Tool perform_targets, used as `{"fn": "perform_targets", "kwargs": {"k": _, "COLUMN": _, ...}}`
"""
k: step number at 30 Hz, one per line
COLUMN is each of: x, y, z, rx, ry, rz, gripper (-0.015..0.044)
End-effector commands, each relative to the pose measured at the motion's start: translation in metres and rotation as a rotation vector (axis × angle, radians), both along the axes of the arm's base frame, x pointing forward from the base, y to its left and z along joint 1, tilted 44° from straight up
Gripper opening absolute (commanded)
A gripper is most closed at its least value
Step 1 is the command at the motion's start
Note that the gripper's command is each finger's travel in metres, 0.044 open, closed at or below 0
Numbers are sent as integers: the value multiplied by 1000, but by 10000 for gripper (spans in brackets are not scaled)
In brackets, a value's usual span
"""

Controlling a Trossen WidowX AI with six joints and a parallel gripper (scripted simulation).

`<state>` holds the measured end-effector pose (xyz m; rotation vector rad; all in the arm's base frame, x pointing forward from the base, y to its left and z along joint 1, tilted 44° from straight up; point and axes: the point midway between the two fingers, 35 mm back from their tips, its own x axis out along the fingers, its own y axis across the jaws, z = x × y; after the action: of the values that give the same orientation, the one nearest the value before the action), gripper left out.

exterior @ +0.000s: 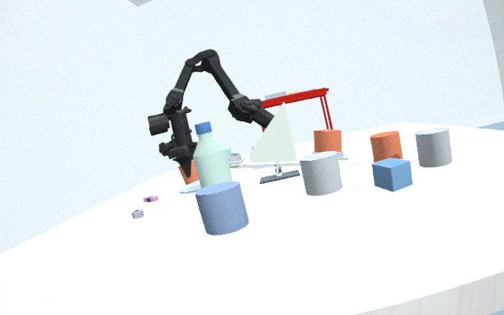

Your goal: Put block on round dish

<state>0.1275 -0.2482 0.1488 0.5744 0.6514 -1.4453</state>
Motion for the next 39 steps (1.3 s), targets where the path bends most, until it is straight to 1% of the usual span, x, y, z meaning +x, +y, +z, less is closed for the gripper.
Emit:
{"fn": "perform_targets", "kwargs": {"k": 1, "x": 0, "y": -4, "z": -4, "rx": 0, "ry": 0, "rz": 6, "gripper": 0}}
{"fn": "perform_targets", "kwargs": {"k": 3, "x": 0, "y": -6, "z": -7, "rx": 0, "ry": 0, "rz": 6, "gripper": 0}}
{"fn": "perform_targets", "kwargs": {"k": 20, "x": 1, "y": 2, "z": 2, "rx": 2, "ry": 1, "rz": 1, "gripper": 440}}
{"fn": "perform_targets", "kwargs": {"k": 25, "x": 0, "y": 34, "z": 34, "rx": 3, "ry": -2, "rz": 6, "gripper": 440}}
{"fn": "perform_targets", "kwargs": {"k": 29, "x": -1, "y": 35, "z": 36, "rx": 3, "ry": -2, "rz": 6, "gripper": 440}}
{"fn": "perform_targets", "kwargs": {"k": 31, "x": 5, "y": 37, "z": 37, "rx": -2, "ry": -10, "rz": 28, "gripper": 387}}
{"fn": "perform_targets", "kwargs": {"k": 34, "x": 27, "y": 45, "z": 41, "rx": -14, "ry": -40, "rz": 106, "gripper": 309}}
{"fn": "perform_targets", "kwargs": {"k": 36, "x": 34, "y": 48, "z": 38, "rx": 1, "ry": -42, "rz": 104, "gripper": 260}}
{"fn": "perform_targets", "kwargs": {"k": 39, "x": 45, "y": 53, "z": 34, "rx": 22, "ry": -44, "rz": 99, "gripper": 260}}
